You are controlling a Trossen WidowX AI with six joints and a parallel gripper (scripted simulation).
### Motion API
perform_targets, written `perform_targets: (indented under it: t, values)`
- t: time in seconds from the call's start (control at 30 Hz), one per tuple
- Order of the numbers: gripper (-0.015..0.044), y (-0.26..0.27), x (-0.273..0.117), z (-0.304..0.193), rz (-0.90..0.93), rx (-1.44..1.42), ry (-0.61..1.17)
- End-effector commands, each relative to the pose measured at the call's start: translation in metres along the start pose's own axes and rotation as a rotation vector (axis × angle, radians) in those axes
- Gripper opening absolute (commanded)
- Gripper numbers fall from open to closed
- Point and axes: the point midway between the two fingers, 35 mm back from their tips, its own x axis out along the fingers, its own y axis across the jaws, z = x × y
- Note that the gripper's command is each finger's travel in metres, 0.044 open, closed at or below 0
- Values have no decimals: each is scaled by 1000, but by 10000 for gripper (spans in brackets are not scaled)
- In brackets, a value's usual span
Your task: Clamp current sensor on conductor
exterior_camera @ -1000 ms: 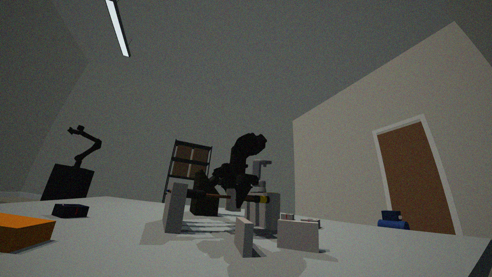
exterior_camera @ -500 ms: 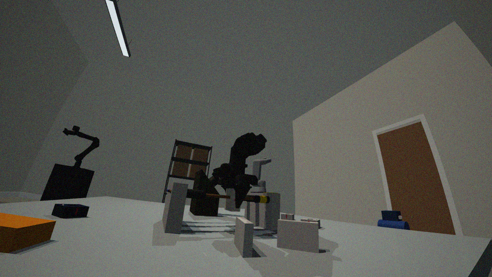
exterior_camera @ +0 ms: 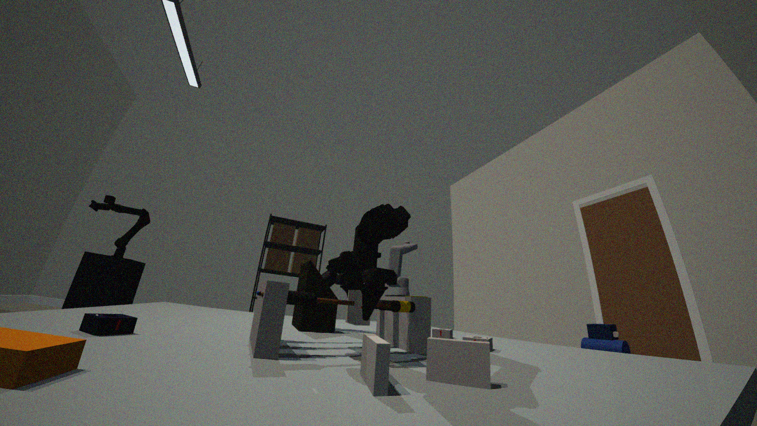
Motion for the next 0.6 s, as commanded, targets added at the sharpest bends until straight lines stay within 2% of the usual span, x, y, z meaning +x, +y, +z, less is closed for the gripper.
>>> perform_targets:
  t: [0.0, 0.27, 0.57]
  values:
    - [0, 0, 0, 0, 0, 0, 0]
    - [0, 0, 5, 0, 0, 0, 0]
    - [236, 1, 1, 0, 2, -4, -1]
